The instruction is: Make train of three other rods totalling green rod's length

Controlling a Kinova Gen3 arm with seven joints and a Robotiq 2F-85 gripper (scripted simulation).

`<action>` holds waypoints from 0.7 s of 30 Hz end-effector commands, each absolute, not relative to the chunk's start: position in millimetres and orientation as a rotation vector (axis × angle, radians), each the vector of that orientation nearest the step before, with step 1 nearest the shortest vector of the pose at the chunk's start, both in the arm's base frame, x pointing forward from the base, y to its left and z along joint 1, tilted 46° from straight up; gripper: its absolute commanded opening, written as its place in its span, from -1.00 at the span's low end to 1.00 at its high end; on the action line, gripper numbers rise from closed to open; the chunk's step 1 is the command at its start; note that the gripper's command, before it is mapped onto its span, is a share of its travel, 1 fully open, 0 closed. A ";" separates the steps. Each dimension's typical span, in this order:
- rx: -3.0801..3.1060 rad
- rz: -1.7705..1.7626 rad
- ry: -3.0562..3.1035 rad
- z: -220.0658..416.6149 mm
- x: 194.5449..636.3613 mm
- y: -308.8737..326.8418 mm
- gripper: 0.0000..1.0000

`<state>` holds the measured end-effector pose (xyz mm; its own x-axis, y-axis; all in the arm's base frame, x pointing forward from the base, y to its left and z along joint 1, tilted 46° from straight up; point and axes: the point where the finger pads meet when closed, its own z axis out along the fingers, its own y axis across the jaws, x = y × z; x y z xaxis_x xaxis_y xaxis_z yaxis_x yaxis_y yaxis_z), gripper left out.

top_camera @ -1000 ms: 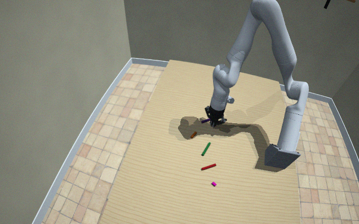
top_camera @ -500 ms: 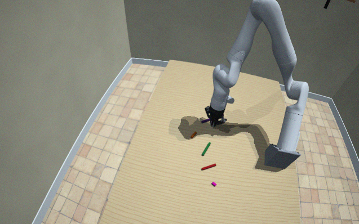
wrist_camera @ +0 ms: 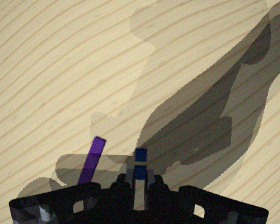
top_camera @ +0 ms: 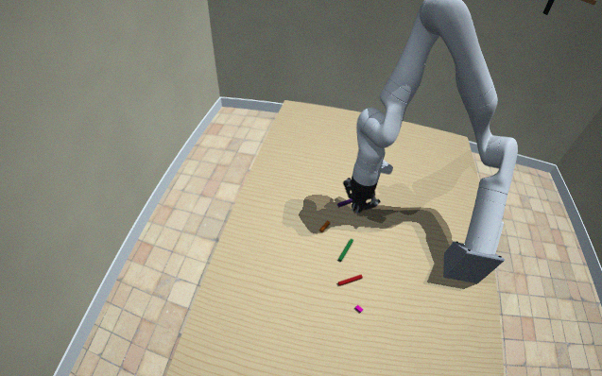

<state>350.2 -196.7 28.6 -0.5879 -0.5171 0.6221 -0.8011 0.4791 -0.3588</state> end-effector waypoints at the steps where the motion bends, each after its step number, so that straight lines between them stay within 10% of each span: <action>1: 1.097 0.888 -2.297 27.8 350.3 -197.3 -0.91; 21: 1.097 0.888 -2.297 20.6 349.1 -204.7 -0.91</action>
